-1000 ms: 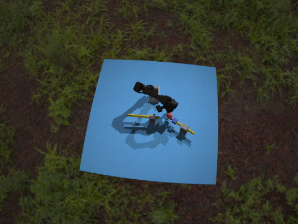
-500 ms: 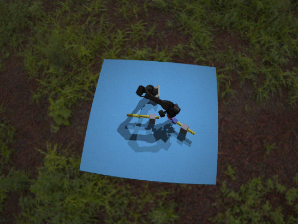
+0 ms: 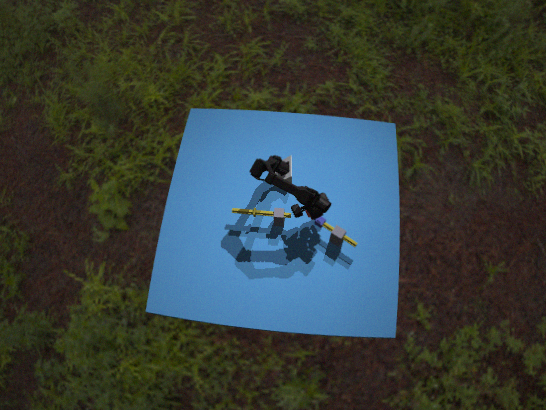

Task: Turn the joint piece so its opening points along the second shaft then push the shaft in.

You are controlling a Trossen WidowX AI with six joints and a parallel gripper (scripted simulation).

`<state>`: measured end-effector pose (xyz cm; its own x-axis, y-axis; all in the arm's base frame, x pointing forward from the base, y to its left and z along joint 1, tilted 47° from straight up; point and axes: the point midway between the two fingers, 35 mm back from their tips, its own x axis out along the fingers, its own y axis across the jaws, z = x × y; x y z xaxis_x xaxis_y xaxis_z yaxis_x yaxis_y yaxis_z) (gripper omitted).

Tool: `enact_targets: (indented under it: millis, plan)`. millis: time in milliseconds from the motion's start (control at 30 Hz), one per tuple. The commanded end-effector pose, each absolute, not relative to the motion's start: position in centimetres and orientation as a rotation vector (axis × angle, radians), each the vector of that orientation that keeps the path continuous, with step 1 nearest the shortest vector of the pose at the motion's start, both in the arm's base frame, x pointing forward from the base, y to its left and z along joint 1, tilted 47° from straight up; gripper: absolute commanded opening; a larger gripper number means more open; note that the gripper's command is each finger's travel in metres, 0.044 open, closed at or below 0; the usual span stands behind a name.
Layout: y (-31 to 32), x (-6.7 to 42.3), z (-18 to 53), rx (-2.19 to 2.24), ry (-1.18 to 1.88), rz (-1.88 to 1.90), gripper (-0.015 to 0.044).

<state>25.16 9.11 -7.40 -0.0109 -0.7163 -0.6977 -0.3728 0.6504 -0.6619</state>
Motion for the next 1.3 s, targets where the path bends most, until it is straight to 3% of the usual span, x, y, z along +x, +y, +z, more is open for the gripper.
enact_targets:
  millis: [0, 167, 500, 1267]
  plan:
    - [8.26, 25.01, -8.00, -0.927, 1.629, -0.346, 0.0440]
    - [7.86, 25.01, -8.38, -0.927, 1.629, -0.347, 0.0440]
    - [7.86, 25.01, -8.38, -0.927, 1.629, -0.347, 0.0182]
    - [7.86, 25.01, -8.38, -0.927, 1.629, -0.347, 0.0182]
